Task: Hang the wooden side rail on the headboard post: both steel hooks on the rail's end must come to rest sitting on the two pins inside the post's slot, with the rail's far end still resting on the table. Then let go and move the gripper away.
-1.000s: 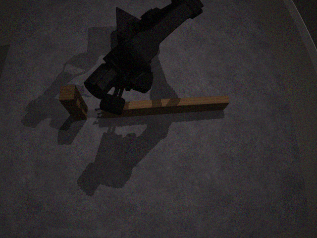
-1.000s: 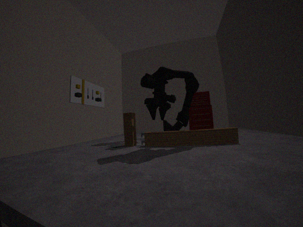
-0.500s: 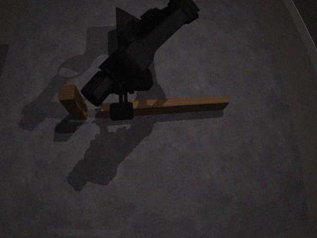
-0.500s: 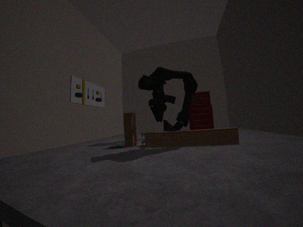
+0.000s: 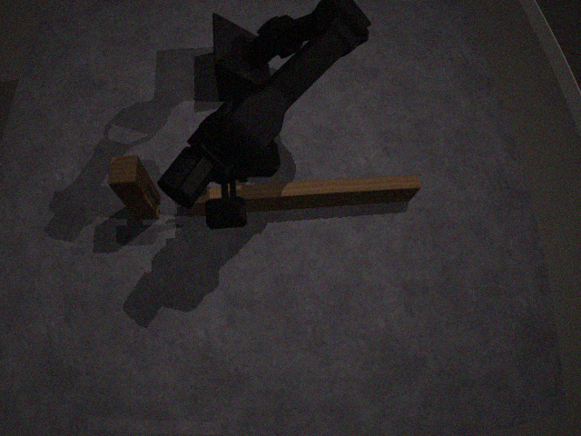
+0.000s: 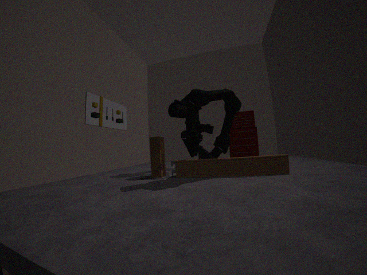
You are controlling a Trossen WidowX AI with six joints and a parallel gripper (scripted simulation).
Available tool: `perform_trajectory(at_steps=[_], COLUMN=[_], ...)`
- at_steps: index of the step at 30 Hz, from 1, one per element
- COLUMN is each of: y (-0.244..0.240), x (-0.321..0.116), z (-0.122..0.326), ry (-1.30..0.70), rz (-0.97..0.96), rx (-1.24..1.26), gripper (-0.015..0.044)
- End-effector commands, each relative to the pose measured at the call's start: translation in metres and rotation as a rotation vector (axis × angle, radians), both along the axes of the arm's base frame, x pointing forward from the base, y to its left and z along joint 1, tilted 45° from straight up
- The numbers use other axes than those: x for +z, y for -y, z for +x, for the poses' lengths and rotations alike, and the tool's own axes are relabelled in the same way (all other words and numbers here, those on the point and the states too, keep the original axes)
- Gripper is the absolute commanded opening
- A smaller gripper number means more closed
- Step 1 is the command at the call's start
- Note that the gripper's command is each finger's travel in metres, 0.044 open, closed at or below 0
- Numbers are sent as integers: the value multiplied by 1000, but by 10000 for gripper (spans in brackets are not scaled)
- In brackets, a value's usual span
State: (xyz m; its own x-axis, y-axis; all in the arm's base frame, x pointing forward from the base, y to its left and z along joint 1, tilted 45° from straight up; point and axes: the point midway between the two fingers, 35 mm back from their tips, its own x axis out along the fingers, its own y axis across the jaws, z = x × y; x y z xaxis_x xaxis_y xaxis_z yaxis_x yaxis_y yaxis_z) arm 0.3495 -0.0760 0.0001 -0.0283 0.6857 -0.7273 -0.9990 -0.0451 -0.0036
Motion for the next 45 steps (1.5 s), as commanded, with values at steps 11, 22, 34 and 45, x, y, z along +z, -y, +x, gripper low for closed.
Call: perform_trajectory(at_steps=[11,22,34,45], y=[-16,-29,-43,-46], x=[-16,-29,-42,-46], z=[-1,-1,-3,-4], ry=[-6,-6,-6,-6], rz=[7,8,9,10], rx=[-6,-6,-5,-5], gripper=[440,440,440,309])
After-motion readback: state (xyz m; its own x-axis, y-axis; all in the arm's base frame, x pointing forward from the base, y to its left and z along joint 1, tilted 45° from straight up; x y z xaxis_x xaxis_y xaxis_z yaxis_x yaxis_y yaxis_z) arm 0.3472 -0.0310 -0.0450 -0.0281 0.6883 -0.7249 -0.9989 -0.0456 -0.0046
